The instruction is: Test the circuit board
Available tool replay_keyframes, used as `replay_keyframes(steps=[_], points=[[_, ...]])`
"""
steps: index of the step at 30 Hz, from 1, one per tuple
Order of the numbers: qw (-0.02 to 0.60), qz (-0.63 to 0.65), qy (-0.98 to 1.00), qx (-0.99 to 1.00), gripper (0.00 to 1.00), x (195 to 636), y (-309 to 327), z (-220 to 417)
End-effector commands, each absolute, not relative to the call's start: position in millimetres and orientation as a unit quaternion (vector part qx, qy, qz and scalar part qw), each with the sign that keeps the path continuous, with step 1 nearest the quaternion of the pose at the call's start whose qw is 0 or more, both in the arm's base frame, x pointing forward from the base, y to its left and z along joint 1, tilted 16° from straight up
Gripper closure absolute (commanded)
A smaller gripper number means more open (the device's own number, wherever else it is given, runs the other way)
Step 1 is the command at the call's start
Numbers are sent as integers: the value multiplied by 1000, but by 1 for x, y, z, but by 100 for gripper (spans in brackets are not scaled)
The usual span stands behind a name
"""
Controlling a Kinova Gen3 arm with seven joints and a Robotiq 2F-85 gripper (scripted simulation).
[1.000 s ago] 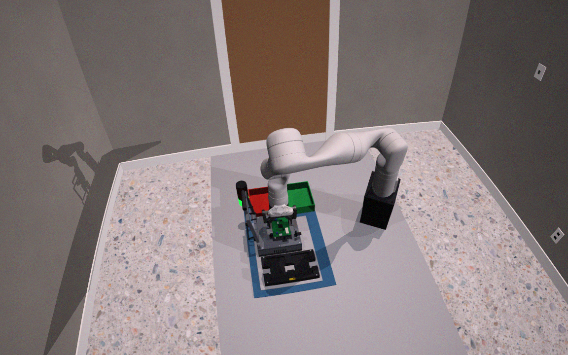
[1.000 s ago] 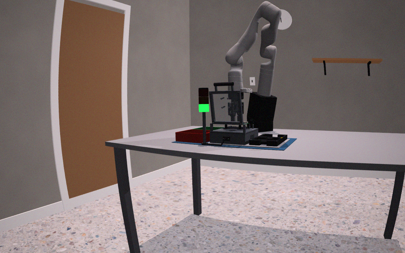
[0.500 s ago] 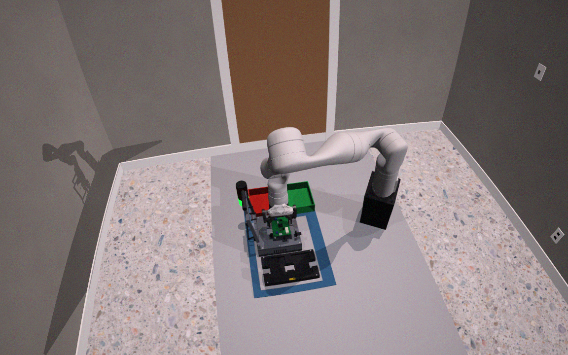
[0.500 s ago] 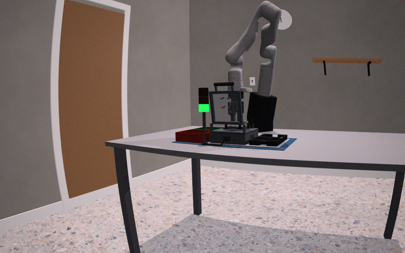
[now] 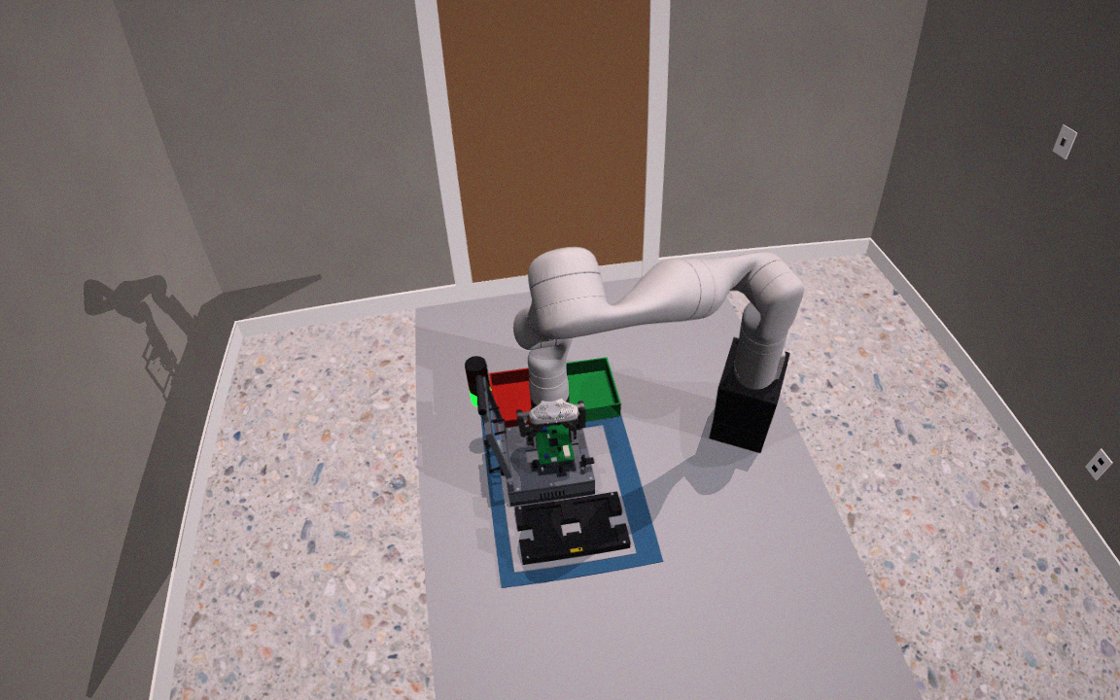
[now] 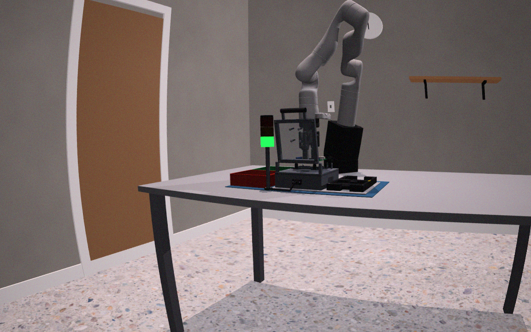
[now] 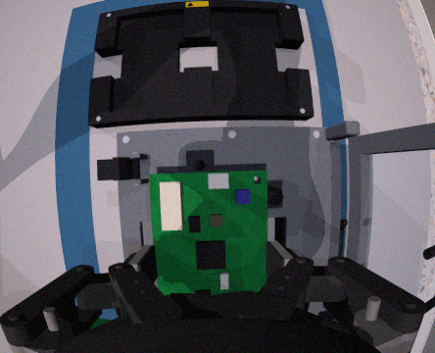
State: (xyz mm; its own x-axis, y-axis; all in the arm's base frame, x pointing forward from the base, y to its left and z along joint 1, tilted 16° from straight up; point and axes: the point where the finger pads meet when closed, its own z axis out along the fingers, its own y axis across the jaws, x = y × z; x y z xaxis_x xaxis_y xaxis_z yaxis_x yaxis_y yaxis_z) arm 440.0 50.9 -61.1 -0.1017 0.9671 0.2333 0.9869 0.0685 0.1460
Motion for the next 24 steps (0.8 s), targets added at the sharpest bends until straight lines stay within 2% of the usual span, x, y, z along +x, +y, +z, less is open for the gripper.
replay_keyframes(steps=[1, 24], points=[[35, -137, -730, -669, 23, 442, 50, -52], [35, -137, -730, -669, 23, 433, 34, 11]])
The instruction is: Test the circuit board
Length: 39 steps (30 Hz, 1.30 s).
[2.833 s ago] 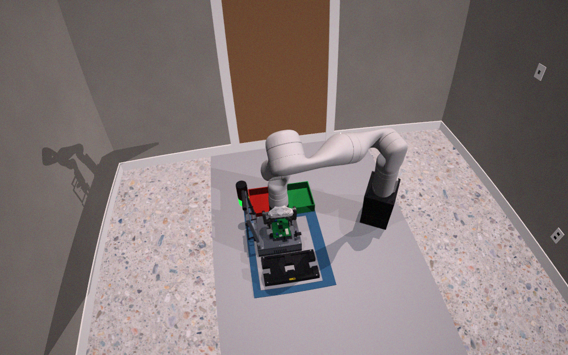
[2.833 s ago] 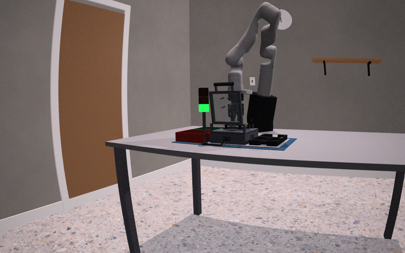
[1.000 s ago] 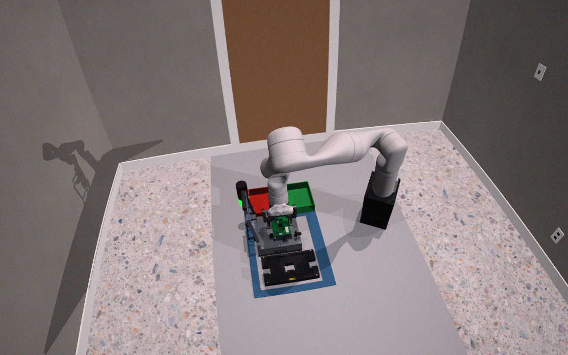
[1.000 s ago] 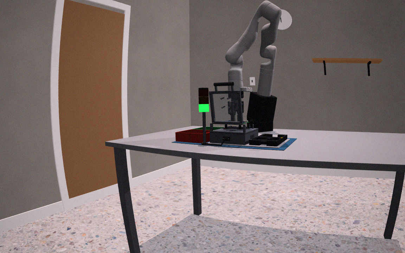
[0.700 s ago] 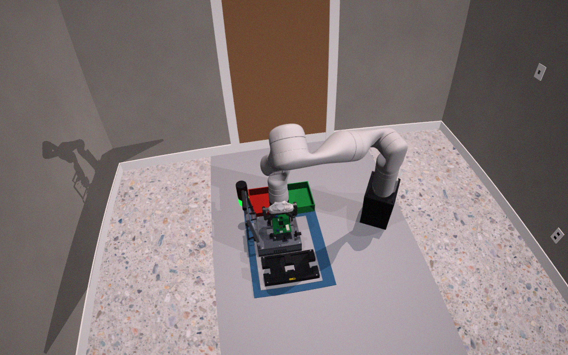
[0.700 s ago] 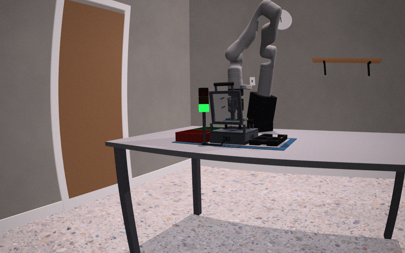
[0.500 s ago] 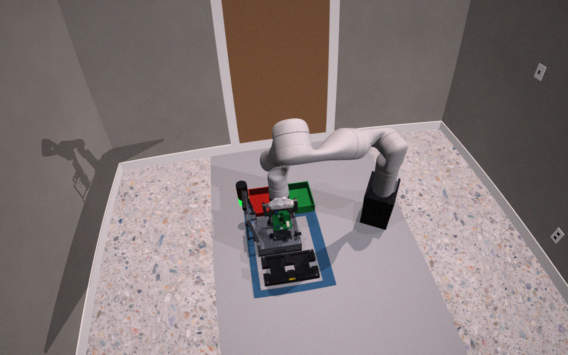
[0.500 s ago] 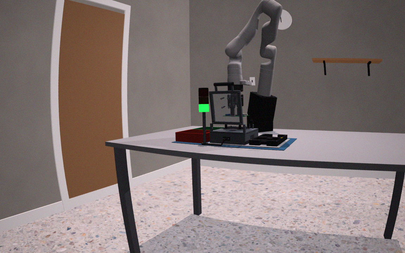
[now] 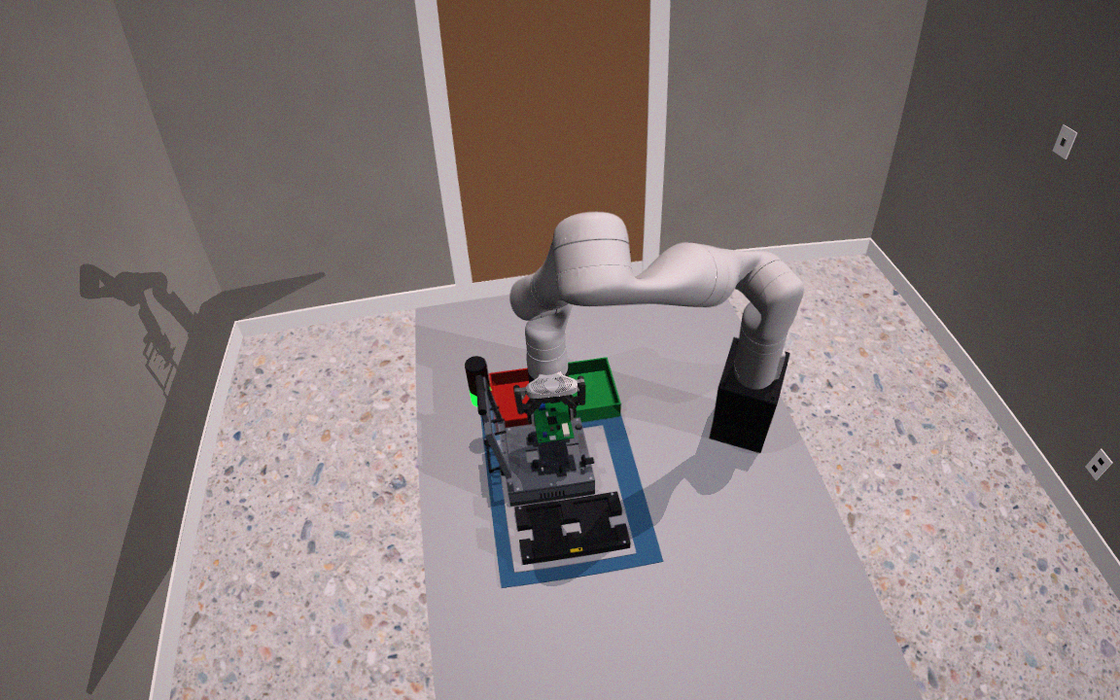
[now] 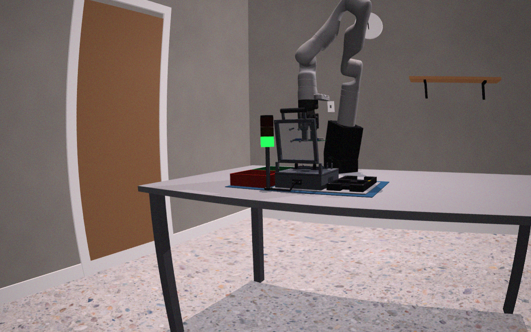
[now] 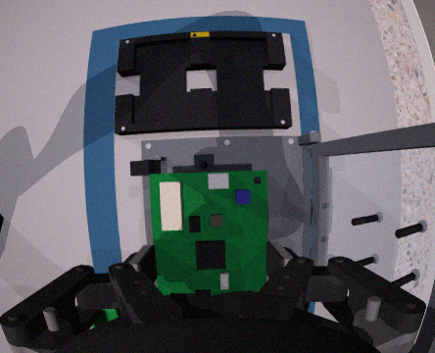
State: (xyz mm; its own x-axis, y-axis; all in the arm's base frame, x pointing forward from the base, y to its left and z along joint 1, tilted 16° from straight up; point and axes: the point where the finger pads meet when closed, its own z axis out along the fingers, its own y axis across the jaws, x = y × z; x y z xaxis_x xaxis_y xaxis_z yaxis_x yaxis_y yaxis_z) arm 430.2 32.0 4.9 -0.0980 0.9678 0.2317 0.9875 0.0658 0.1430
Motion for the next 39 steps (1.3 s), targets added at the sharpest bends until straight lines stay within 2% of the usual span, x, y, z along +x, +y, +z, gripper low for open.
replay_keyframes(steps=[1, 27, 39], points=[[35, -137, -730, -669, 23, 433, 33, 11], [35, -137, -730, -669, 23, 432, 33, 11], [35, -137, -730, -669, 23, 425, 14, -2]])
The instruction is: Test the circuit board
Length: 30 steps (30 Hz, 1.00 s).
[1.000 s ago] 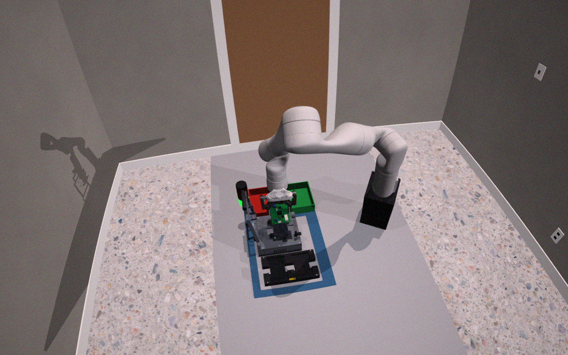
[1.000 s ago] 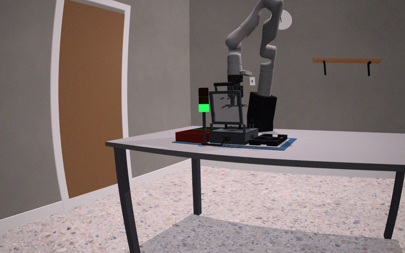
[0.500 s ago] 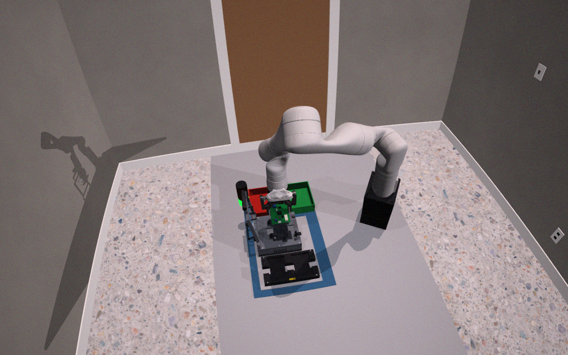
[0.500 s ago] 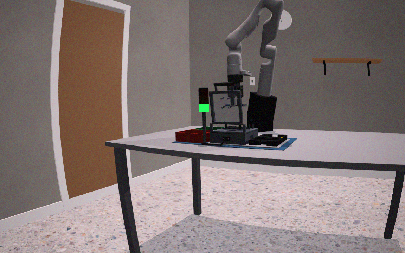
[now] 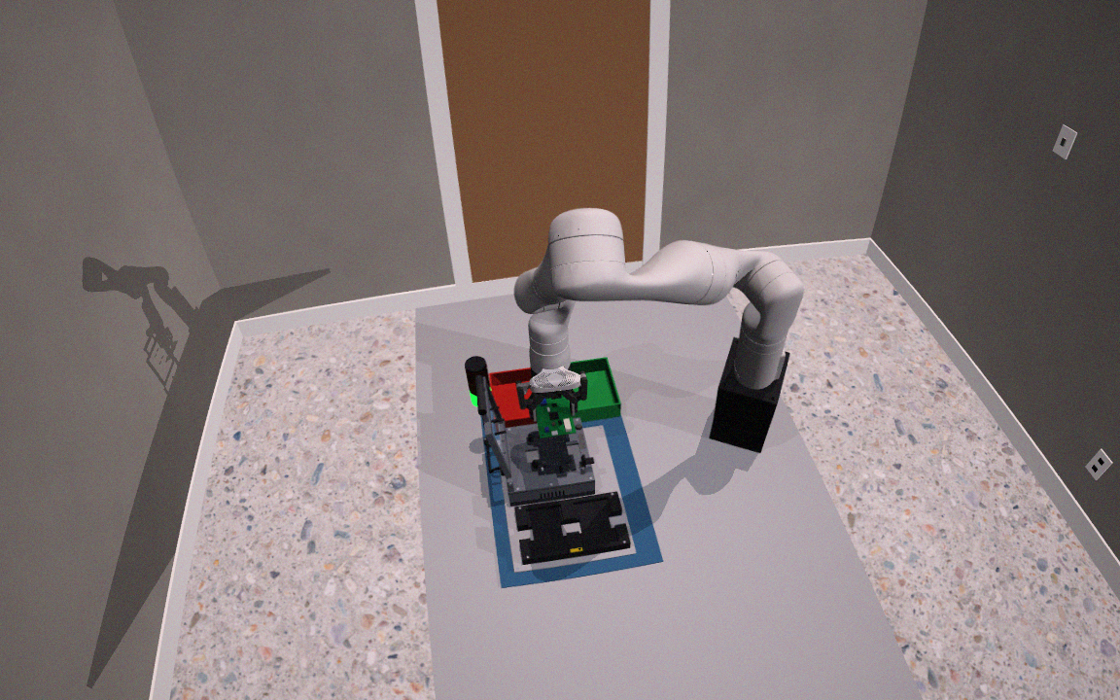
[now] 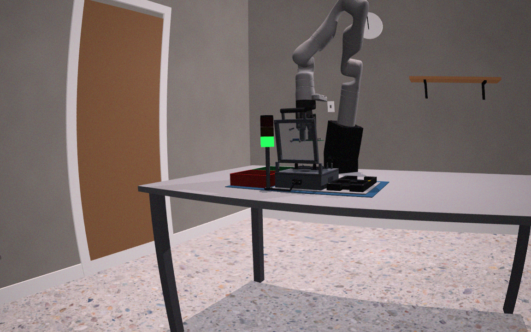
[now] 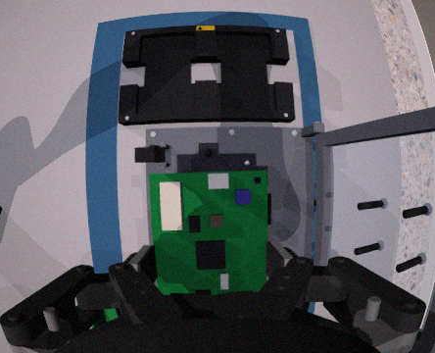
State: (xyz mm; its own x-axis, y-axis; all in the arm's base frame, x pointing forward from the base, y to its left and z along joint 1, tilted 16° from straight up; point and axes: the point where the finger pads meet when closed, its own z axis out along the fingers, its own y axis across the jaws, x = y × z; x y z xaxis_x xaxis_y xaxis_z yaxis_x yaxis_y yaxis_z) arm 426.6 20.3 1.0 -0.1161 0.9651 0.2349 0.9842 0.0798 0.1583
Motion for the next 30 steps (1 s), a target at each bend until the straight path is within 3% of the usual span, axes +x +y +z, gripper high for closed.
replay_keyframes(steps=[1, 30], points=[[35, -137, -730, -669, 23, 423, 10, -4], [35, -137, -730, -669, 23, 364, -137, -100]])
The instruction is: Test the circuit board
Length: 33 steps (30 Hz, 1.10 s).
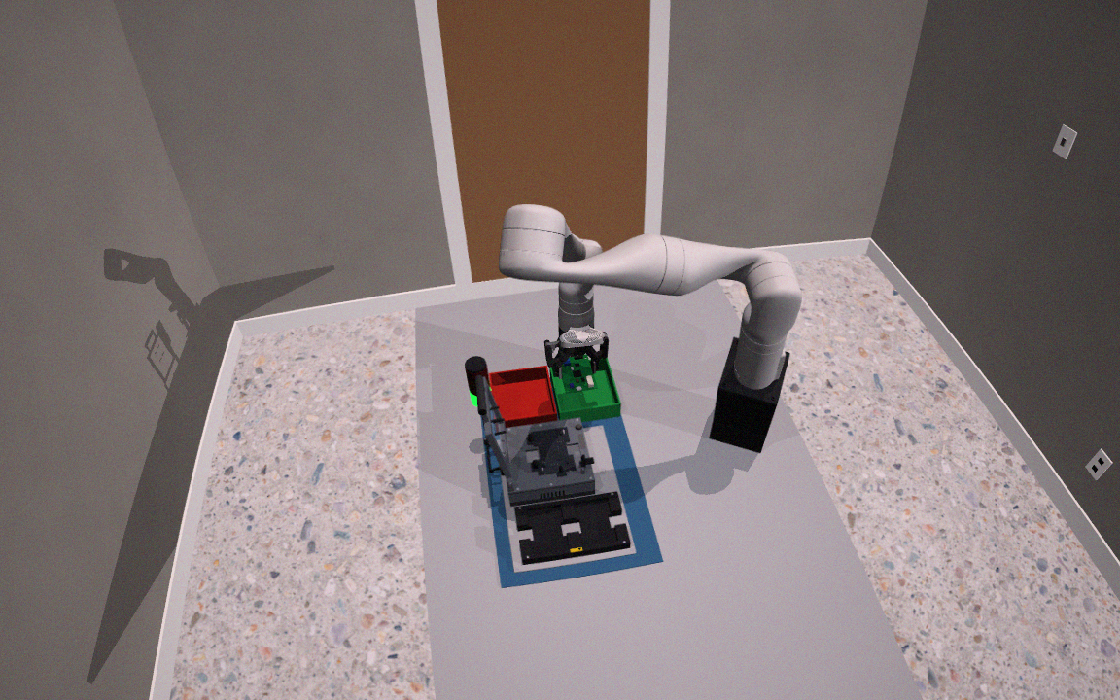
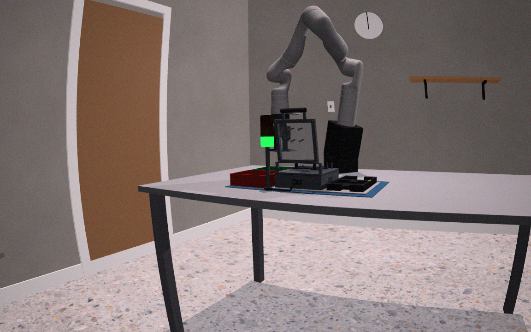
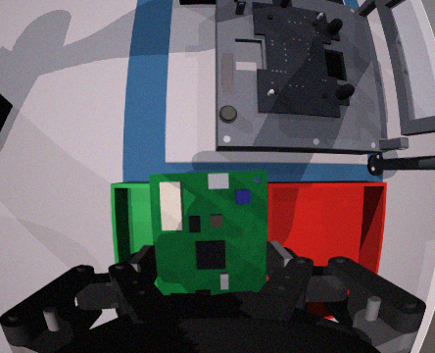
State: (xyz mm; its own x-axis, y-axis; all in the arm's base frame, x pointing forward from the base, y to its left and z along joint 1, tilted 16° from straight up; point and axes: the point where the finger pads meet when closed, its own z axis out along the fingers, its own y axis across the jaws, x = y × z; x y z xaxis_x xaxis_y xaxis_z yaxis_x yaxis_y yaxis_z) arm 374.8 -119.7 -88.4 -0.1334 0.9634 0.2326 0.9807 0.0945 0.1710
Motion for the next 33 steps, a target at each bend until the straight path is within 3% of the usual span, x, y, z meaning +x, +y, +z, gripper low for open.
replay_keyframes(steps=[1, 33], points=[[35, -137, -730, -669, 23, 363, -140, -102], [35, -137, -730, -669, 23, 358, -152, -110]])
